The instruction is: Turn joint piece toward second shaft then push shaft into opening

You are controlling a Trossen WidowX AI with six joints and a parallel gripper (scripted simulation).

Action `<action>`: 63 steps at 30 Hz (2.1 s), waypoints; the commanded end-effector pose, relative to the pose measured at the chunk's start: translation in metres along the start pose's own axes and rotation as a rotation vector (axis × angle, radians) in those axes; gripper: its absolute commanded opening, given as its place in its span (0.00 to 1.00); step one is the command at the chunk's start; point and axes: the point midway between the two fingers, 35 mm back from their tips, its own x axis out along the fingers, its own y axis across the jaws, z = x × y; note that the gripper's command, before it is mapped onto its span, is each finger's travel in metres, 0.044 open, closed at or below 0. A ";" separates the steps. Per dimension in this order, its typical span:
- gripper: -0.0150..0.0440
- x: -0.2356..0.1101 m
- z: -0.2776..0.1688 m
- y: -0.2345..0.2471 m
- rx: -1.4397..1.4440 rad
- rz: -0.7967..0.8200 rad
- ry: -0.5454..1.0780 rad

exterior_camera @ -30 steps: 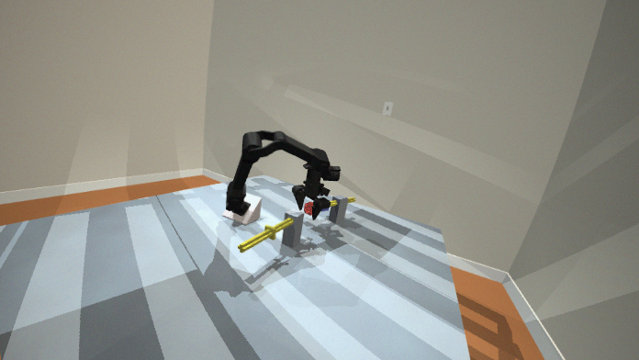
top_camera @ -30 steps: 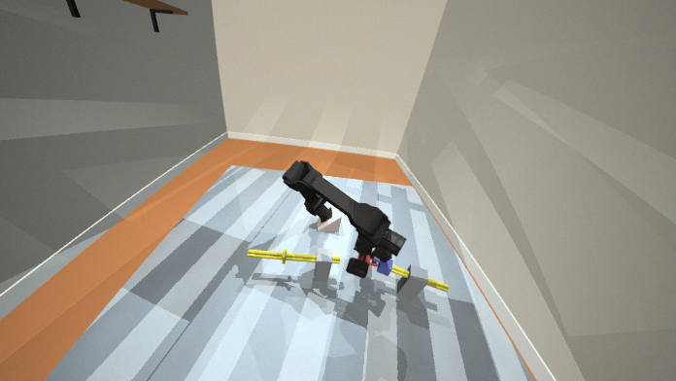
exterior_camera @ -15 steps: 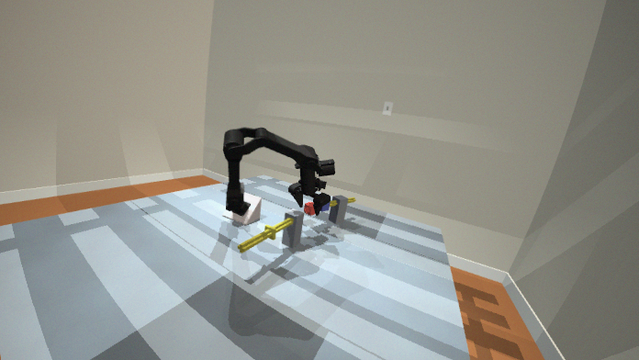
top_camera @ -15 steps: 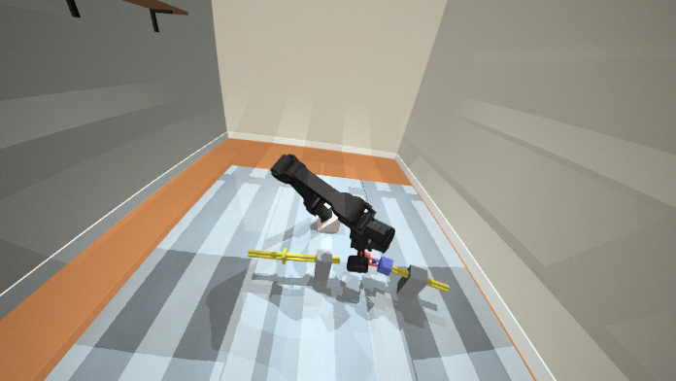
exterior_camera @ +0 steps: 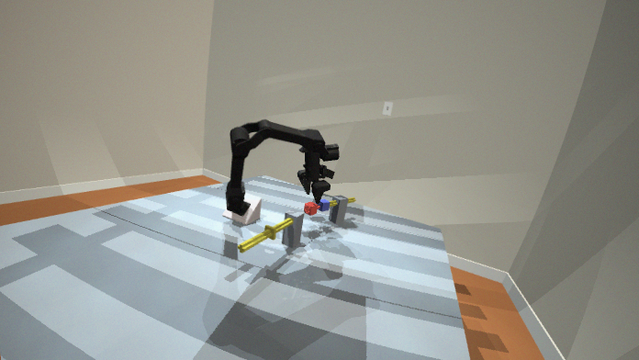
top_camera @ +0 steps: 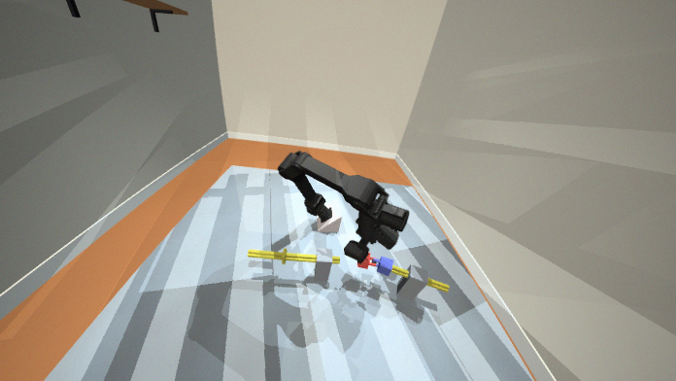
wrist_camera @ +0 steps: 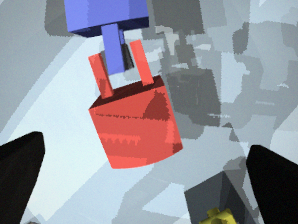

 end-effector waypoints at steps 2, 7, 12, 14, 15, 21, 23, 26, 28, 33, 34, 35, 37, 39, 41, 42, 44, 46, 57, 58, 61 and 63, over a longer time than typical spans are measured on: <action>1.00 -0.022 0.006 0.002 0.144 -0.024 0.007; 1.00 -0.048 0.009 0.005 0.313 -0.053 0.012; 1.00 -0.072 0.010 0.010 0.475 -0.083 0.011; 1.00 -0.076 0.010 0.010 0.498 -0.088 0.010; 1.00 -0.076 0.010 0.010 0.498 -0.088 0.010; 1.00 -0.067 -0.015 -0.002 0.486 -0.095 0.053; 1.00 -0.060 -0.034 -0.009 0.476 -0.099 0.084; 1.00 -0.058 -0.041 -0.011 0.473 -0.100 0.095; 1.00 -0.057 -0.041 -0.011 0.478 -0.100 0.095; 1.00 -0.056 -0.041 -0.011 0.609 -0.105 0.091; 1.00 -0.056 -0.041 -0.011 0.639 -0.106 0.090; 1.00 -0.055 -0.041 -0.012 0.669 -0.107 0.089; 1.00 -0.055 -0.041 -0.012 0.730 -0.108 0.087; 1.00 -0.054 -0.041 -0.012 0.791 -0.110 0.085; 1.00 -0.054 -0.042 -0.012 0.852 -0.112 0.083; 1.00 -0.053 -0.042 -0.012 0.882 -0.113 0.083; 1.00 -0.053 -0.042 -0.012 0.943 -0.115 0.081; 1.00 -0.052 -0.042 -0.012 1.003 -0.117 0.079; 1.00 -0.048 -0.043 -0.012 1.337 -0.129 0.068; 1.00 -0.048 -0.043 -0.012 1.368 -0.130 0.067; 1.00 -0.047 -0.043 -0.013 1.459 -0.133 0.064; 1.00 -0.046 -0.043 -0.013 1.519 -0.136 0.062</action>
